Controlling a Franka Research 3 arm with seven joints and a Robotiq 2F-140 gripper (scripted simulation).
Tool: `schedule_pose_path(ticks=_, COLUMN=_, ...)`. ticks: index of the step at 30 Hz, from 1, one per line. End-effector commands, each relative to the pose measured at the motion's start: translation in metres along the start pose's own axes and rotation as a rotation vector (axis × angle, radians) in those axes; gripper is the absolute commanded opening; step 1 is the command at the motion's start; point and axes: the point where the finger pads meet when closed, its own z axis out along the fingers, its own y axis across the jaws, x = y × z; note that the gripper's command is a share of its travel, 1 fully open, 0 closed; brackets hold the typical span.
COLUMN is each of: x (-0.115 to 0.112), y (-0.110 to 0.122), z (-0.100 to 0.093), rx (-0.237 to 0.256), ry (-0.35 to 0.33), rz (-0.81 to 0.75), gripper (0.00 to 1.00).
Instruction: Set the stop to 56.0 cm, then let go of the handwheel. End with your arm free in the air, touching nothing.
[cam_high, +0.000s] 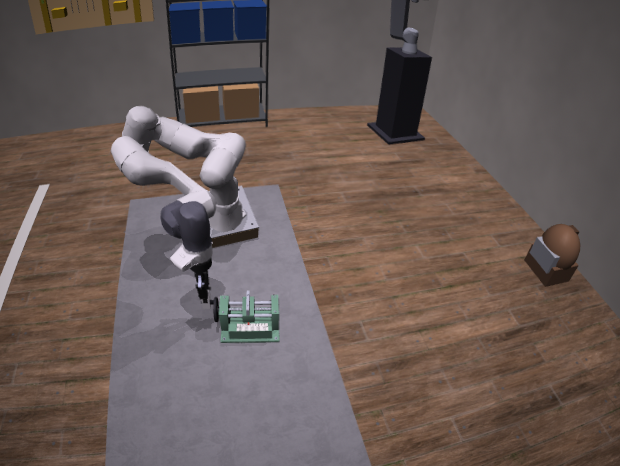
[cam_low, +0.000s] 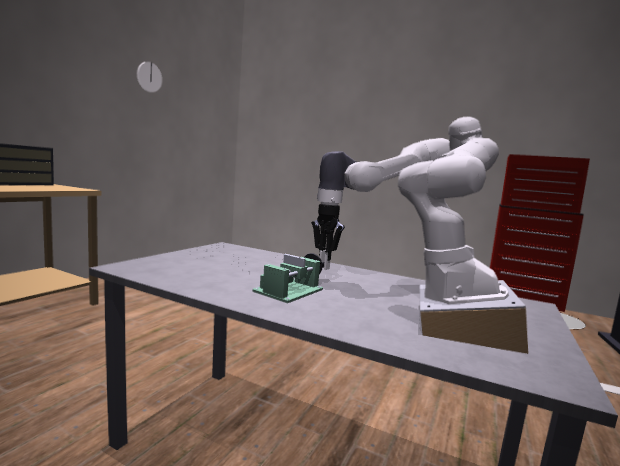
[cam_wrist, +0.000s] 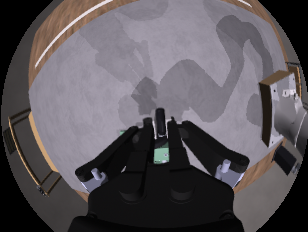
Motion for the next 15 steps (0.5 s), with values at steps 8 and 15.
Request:
schedule_pose_path(ticks=8, x=-0.001, y=-0.004, z=-0.010, rx=0.001, ry=-0.004, rz=-0.002, gripper=0.04)
schedule_pose_path(ticks=15, x=-0.001, y=-0.008, z=-0.016, rx=0.001, ry=-0.004, rz=-0.002, gripper=0.04)
